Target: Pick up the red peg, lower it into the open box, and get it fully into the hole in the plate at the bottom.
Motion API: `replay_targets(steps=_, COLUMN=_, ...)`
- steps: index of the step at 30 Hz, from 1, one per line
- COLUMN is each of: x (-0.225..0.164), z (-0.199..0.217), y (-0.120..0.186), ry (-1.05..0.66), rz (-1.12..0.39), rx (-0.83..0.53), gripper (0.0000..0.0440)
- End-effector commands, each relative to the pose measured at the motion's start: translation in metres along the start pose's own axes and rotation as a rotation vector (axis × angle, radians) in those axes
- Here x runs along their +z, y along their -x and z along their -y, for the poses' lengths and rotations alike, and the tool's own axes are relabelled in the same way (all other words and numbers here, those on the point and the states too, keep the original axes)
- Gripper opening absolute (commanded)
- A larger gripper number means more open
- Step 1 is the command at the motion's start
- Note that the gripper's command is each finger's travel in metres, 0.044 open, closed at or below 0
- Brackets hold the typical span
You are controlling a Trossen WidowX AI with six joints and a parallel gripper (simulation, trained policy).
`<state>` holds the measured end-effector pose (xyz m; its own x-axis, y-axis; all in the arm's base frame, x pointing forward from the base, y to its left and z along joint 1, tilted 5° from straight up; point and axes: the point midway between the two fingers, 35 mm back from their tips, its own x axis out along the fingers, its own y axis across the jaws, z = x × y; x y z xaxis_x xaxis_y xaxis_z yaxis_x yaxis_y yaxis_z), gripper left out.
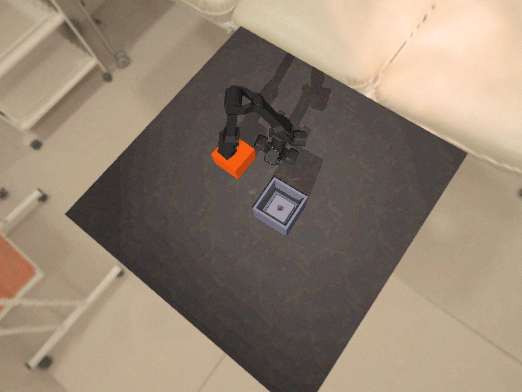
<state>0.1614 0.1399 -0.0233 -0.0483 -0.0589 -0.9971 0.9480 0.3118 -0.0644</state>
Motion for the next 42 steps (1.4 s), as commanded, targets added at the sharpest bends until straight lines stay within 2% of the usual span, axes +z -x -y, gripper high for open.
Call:
replay_targets(steps=1, x=-0.004, z=-0.006, y=-0.007, ry=0.024, rz=-0.007, rx=0.007, gripper=0.0018)
replay_targets(steps=2, x=-0.005, z=-0.007, y=-0.007, ry=0.029, rz=-0.01, rx=0.01, gripper=0.0)
replay_targets(steps=20, x=-0.015, z=-0.038, y=0.031, ry=0.0, rz=-0.075, rx=0.141, gripper=0.0)
replay_targets(steps=32, x=-0.014, z=-0.066, y=0.08, ry=-0.001, rz=-0.115, rx=0.272, gripper=0.0)
replay_targets(steps=42, x=0.007, z=-0.087, y=0.125, ry=0.007, rz=-0.094, rx=0.376, gripper=0.0)
